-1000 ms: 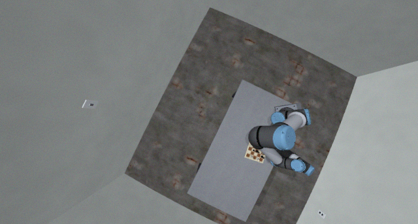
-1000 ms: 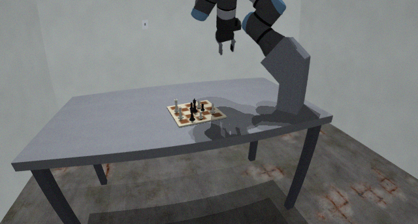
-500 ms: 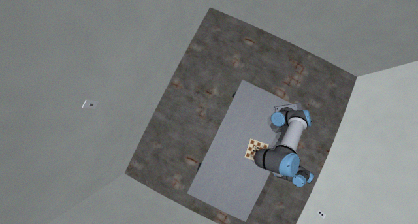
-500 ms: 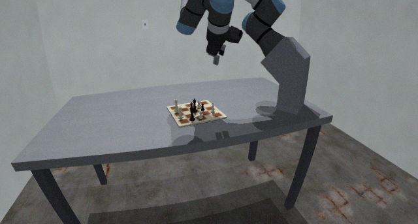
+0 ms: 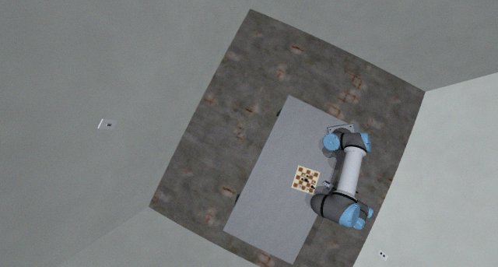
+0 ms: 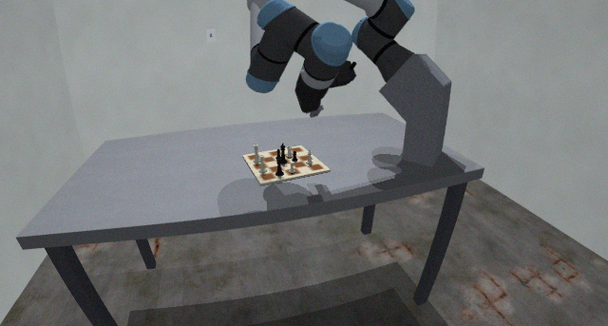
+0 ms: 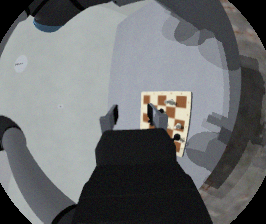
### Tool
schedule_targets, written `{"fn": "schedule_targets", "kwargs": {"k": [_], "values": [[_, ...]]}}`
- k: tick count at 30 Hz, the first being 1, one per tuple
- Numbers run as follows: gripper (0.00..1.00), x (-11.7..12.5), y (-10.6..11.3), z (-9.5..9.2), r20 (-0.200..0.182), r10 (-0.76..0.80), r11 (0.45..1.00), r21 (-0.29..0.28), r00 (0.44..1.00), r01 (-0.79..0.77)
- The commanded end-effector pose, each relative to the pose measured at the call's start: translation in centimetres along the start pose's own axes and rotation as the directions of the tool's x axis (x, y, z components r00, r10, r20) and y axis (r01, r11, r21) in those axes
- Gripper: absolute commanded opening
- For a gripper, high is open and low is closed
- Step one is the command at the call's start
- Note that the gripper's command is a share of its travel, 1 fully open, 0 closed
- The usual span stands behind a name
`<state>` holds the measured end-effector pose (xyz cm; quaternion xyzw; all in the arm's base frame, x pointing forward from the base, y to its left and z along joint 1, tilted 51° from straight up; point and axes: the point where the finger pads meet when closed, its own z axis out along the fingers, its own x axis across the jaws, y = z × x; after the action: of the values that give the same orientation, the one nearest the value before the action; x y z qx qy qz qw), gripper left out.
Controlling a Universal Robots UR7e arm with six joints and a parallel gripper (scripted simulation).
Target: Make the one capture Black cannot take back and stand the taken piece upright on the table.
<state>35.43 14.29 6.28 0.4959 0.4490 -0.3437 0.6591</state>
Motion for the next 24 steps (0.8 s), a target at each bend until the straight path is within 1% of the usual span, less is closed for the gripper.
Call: {"fn": "schedule_targets", "kwargs": {"k": [1,4,7,10,13,15,17,24], "values": [[1.0,1.6,0.8,-0.2,0.047,-0.222,0.975,-0.01,0.974,0.223],[1.0,3.5,1.6,-0.3,0.074,-0.386,0.922,-0.012,0.92,0.388],[1.0,5.5,2.1,-0.4,0.097,-0.526,0.849,-0.008,0.845,0.529],[1.0,7.4,2.6,-0.4,0.119,-0.652,0.754,0.002,0.748,0.657],[1.0,9.3,2.8,-0.4,0.139,-0.761,0.641,0.018,0.633,0.767],[1.0,10.5,3.0,-0.4,0.148,-0.814,0.571,0.029,0.561,0.821],[1.0,10.5,3.0,-0.4,0.148,-0.814,0.571,0.029,0.561,0.821],[1.0,14.1,3.1,-0.2,0.166,-0.93,0.341,0.065,0.327,0.938]]}}
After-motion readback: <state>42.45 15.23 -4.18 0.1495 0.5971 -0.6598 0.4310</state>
